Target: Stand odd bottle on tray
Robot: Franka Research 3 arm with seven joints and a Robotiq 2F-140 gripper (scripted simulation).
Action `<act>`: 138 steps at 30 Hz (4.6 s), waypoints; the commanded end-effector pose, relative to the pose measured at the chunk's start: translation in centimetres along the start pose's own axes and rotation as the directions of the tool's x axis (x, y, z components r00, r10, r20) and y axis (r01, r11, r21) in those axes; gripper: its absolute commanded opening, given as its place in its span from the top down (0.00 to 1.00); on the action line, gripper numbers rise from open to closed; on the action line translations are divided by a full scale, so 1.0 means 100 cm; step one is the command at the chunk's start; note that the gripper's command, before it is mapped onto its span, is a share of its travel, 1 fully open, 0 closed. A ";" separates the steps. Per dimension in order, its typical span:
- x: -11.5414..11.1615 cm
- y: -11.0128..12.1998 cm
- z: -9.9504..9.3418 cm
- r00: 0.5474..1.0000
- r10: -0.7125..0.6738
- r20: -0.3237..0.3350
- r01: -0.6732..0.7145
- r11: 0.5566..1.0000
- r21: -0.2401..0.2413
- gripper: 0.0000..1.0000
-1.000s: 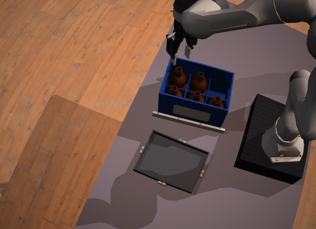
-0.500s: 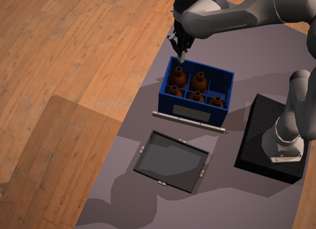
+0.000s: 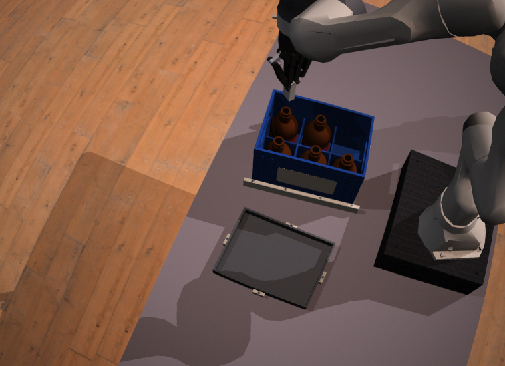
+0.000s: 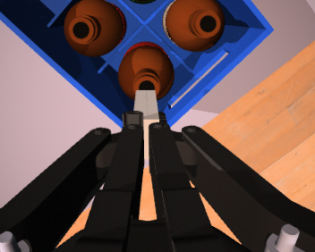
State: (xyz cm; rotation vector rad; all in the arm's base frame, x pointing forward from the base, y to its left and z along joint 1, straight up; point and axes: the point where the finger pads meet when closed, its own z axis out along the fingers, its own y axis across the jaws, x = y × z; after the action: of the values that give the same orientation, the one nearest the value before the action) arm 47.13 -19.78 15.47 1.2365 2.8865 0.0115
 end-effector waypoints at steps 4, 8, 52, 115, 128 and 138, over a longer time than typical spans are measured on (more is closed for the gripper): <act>0.000 0.001 -0.002 1.000 0.000 0.002 0.000 1.000 0.002 0.90; 0.025 0.028 -0.001 1.000 0.001 0.000 -0.001 1.000 0.001 0.90; 0.066 0.063 -0.001 1.000 0.000 0.002 0.000 1.000 0.002 0.56; 0.066 0.064 0.043 1.000 0.000 0.002 0.000 1.000 0.002 0.56; 0.066 0.064 0.043 1.000 0.000 0.002 0.000 1.000 0.002 0.56; 0.066 0.064 0.043 1.000 0.000 0.002 0.000 1.000 0.002 0.56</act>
State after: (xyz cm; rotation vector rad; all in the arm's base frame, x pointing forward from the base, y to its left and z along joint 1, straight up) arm 47.28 -10.53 11.40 1.2351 2.8841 0.0040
